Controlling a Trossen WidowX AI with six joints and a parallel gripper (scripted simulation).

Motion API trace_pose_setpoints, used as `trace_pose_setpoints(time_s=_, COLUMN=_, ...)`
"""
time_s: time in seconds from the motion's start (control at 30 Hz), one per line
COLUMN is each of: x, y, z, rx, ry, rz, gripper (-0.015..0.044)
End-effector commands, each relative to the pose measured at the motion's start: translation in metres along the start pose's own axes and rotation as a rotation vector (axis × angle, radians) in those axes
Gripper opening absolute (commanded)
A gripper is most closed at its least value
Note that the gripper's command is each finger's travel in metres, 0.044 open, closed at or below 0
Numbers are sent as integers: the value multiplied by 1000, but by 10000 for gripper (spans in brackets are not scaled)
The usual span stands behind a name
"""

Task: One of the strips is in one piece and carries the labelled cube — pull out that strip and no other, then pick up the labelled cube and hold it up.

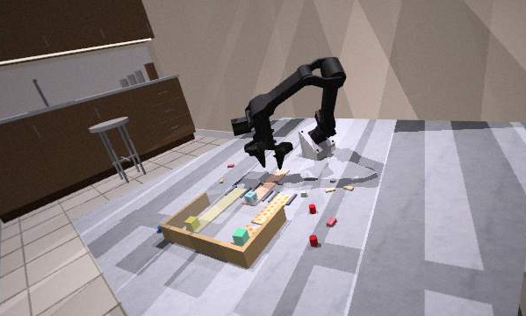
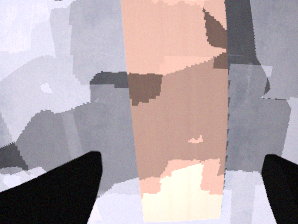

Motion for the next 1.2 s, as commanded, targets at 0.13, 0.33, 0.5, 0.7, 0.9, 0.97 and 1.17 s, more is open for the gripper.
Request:
trace_pose_setpoints(time_s=0.13, x=11, y=3, z=26, rx=0, ry=-5, rz=4, gripper=440)
trace_pose_setpoints(time_s=0.33, x=18, y=6, z=44, rx=-1, ry=-4, rz=4, gripper=440)
trace_pose_setpoints(time_s=0.5, x=24, y=8, z=58, rx=-1, ry=-4, rz=4, gripper=440)
trace_pose_setpoints(time_s=0.7, x=31, y=11, z=76, rx=-2, ry=-3, rz=4, gripper=440)
trace_pose_setpoints(time_s=0.9, x=38, y=13, z=94, rx=-3, ry=-2, rz=5, gripper=440)
trace_pose_setpoints(time_s=0.97, x=41, y=14, z=100, rx=-3, ry=-2, rz=5, gripper=440)
trace_pose_setpoints(time_s=1.17, x=48, y=16, z=118, rx=-4, ry=-1, rz=5, gripper=440)
Point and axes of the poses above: the point midway between the two fingers, 35 mm back from their tips, its own y axis back along the fingers, its own x axis across the jaws, z = x × y, the point moved 8 cm from there along y, back along the fingers, and after that the axes turned 15 degrees about -y, right-handed, at the moved point
